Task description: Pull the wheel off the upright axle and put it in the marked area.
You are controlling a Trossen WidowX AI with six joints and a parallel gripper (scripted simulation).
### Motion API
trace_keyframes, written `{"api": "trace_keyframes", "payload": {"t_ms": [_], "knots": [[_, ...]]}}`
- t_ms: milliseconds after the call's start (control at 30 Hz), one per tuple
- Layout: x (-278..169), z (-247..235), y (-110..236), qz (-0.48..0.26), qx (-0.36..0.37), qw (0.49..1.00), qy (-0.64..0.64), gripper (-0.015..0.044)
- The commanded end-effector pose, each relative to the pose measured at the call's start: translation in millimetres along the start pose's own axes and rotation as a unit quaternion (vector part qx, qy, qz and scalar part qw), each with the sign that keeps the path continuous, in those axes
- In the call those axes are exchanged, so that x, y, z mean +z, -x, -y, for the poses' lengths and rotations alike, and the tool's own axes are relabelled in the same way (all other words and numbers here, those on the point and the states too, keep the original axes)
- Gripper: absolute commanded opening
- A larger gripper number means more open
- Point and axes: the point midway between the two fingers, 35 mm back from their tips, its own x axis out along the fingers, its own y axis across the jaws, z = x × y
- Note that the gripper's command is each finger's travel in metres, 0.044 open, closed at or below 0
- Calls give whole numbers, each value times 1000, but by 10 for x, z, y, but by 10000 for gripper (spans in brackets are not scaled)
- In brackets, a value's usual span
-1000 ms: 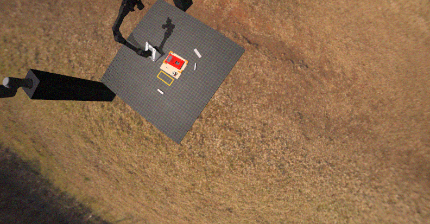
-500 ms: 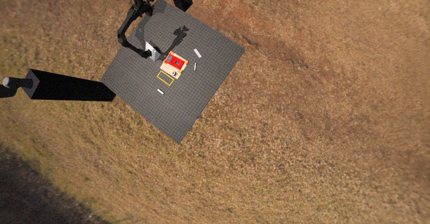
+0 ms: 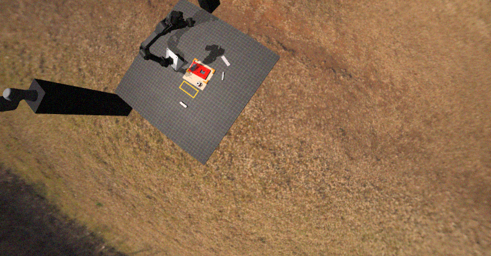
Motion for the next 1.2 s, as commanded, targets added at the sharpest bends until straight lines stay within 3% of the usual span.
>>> {"api": "trace_keyframes", "payload": {"t_ms": [0,233,467,700,1067,1167], "knots": [[-479,231,46,-49,-11,992,-114,300],[-1376,499,163,-129,-33,944,-302,300],[-2248,581,333,-197,-56,864,-460,300],[-3150,485,564,-281,-97,730,-615,300],[-4391,39,1034,-392,-177,476,-767,300],[-4456,4,1065,-398,-182,460,-773,300]]}}
